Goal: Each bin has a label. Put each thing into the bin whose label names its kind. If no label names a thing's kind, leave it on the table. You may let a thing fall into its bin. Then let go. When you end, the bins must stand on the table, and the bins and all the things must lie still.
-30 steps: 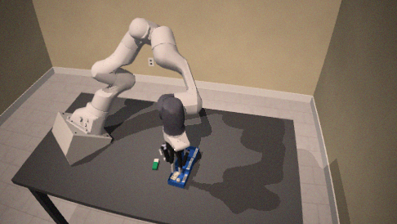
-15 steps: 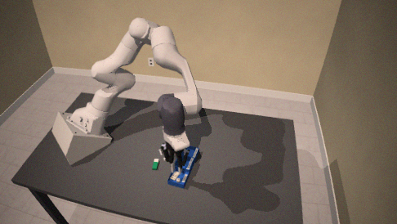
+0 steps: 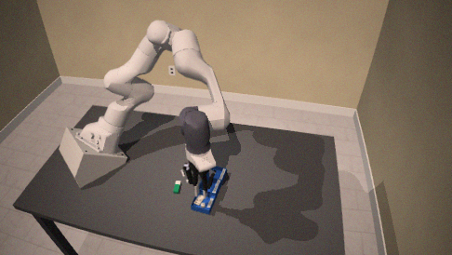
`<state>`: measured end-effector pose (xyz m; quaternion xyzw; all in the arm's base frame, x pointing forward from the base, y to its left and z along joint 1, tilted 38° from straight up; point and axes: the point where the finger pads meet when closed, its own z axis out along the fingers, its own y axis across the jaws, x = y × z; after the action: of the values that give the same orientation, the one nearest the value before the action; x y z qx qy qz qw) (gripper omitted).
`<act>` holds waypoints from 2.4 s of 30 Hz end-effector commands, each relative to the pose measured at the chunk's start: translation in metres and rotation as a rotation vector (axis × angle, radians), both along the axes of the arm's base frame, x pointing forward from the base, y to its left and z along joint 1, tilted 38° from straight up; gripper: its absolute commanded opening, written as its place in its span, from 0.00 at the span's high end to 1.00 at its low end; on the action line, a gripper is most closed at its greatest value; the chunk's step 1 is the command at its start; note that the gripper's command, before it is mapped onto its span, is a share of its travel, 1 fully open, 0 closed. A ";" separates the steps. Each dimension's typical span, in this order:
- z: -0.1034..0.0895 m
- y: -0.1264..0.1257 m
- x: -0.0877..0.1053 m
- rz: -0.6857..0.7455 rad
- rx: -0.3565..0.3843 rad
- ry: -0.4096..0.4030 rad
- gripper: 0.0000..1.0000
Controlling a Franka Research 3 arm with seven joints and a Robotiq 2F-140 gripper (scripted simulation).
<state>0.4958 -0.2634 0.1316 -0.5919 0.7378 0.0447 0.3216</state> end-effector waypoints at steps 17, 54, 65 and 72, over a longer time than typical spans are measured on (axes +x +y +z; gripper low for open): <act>0.000 -0.001 -0.002 -0.002 0.002 0.001 0.81; 0.026 0.114 -0.084 -0.557 0.298 0.303 0.82; 0.027 0.114 -0.084 -0.685 0.367 0.373 0.82; 0.027 0.114 -0.084 -0.765 0.410 0.422 0.82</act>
<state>0.4114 -0.1506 0.1573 -0.2442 0.9120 0.1655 0.2850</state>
